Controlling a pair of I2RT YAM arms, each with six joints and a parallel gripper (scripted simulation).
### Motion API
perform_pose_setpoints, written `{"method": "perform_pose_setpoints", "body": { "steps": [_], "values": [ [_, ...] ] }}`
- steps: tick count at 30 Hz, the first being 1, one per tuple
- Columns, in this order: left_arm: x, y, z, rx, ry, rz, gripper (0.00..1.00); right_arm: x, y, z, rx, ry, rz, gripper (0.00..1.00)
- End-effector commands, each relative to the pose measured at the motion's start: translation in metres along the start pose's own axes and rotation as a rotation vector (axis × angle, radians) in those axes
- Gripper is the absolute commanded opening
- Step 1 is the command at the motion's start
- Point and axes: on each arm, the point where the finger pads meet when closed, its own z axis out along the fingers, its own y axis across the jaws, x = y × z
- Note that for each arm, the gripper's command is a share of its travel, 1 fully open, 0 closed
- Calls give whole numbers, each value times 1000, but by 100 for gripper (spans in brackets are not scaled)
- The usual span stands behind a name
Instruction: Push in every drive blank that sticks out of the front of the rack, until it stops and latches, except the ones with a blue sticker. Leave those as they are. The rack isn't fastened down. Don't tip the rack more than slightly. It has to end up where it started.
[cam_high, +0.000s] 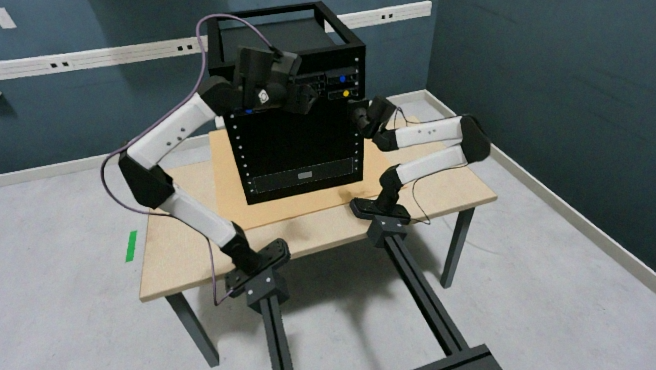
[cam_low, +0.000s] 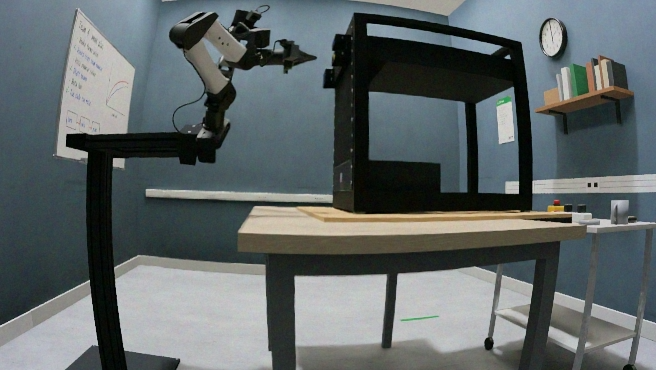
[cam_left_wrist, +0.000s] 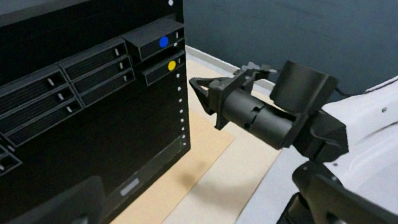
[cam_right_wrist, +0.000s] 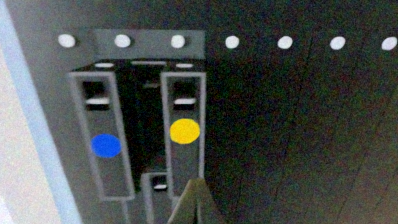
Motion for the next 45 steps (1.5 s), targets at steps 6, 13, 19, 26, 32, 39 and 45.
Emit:
{"method": "perform_pose_setpoints", "body": {
  "steps": [6, 13, 19, 26, 32, 39, 45],
  "values": [
    [-12, 1, -8, -2, -32, -18, 100, -2, 19, 23, -48, -2, 50, 0],
    [-12, 1, -8, -2, -32, -18, 100, -2, 19, 23, -48, -2, 50, 0],
    [-12, 1, -8, -2, -32, -18, 100, -3, 20, 27, -48, -3, 50, 0],
    [-12, 1, -8, -2, -32, -18, 100, -3, 25, 36, -50, -4, 51, 0],
    [-12, 1, -8, -2, -32, -18, 100, -4, 28, 44, -51, -4, 50, 0],
    [-12, 1, -8, -2, -32, -18, 100, -4, 29, 50, -50, -5, 50, 0],
    [-12, 1, -8, -2, -32, -18, 100, -3, 30, 64, -51, -5, 49, 0]
  ]
}}
